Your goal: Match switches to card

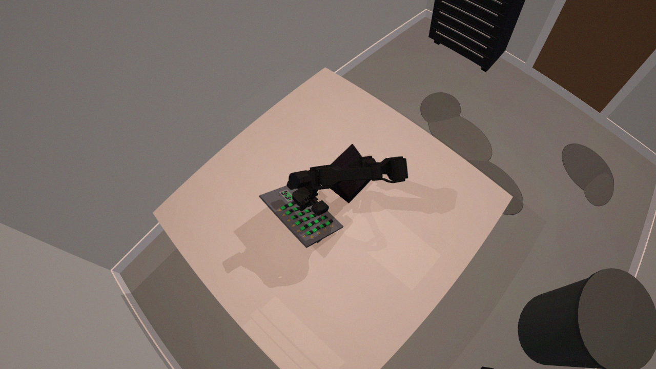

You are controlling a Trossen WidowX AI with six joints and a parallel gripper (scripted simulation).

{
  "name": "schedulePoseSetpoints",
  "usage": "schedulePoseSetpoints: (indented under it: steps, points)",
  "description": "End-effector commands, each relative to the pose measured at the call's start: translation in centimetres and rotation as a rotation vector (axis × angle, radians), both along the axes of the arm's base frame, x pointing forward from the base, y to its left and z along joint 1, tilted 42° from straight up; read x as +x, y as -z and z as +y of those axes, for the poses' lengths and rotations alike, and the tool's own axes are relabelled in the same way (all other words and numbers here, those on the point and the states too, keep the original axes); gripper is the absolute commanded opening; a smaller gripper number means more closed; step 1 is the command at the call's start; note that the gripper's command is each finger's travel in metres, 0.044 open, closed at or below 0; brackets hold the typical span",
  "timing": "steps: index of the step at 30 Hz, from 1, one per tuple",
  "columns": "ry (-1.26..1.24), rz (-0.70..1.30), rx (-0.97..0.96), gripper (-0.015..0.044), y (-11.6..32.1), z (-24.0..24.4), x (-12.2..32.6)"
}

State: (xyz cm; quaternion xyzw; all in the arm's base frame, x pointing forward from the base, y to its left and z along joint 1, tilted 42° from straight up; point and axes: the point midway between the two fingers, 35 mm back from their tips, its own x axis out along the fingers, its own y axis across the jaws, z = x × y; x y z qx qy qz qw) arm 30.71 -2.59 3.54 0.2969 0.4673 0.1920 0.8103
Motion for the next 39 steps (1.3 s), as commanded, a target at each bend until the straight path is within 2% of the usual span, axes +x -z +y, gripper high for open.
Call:
schedulePoseSetpoints:
  steps: [1,39]
  points:
    - [0.001,0.013,0.002,0.0,0.54,0.39,0.03]
    - [0.001,0.012,0.002,0.0,1.49,1.26,0.8]
